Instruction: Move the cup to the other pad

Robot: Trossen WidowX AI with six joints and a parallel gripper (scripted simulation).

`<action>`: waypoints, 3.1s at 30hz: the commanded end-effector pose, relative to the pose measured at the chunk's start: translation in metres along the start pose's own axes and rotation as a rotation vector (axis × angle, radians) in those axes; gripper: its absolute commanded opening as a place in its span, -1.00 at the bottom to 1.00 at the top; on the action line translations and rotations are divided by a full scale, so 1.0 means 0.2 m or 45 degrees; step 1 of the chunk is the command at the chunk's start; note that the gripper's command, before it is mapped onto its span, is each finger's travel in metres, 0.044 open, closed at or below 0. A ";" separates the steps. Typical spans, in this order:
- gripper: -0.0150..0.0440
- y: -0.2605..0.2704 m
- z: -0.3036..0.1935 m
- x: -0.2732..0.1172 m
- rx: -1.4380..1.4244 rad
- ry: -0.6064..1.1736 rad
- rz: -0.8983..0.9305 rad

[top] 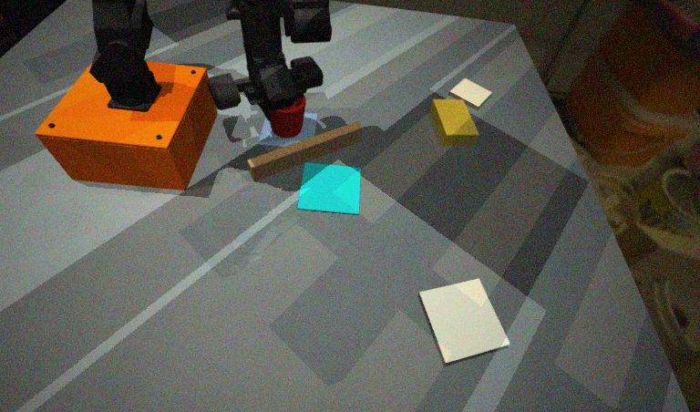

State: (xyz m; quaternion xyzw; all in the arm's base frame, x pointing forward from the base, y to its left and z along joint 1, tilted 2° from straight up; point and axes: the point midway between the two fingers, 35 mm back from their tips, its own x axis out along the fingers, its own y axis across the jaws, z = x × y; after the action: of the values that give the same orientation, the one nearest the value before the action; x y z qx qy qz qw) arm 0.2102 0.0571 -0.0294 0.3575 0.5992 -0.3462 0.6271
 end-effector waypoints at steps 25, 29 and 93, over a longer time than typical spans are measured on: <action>-0.49 -0.02 -0.02 -0.32 0.003 -0.003 -0.007; -0.49 -0.03 -0.02 -0.32 0.003 -0.003 -0.007; -0.49 0.00 0.32 -0.33 0.002 -0.009 -0.007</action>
State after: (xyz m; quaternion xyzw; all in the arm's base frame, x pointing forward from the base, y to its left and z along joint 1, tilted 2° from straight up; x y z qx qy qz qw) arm 0.2336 0.0069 0.0364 0.3555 0.5977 -0.3524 0.6262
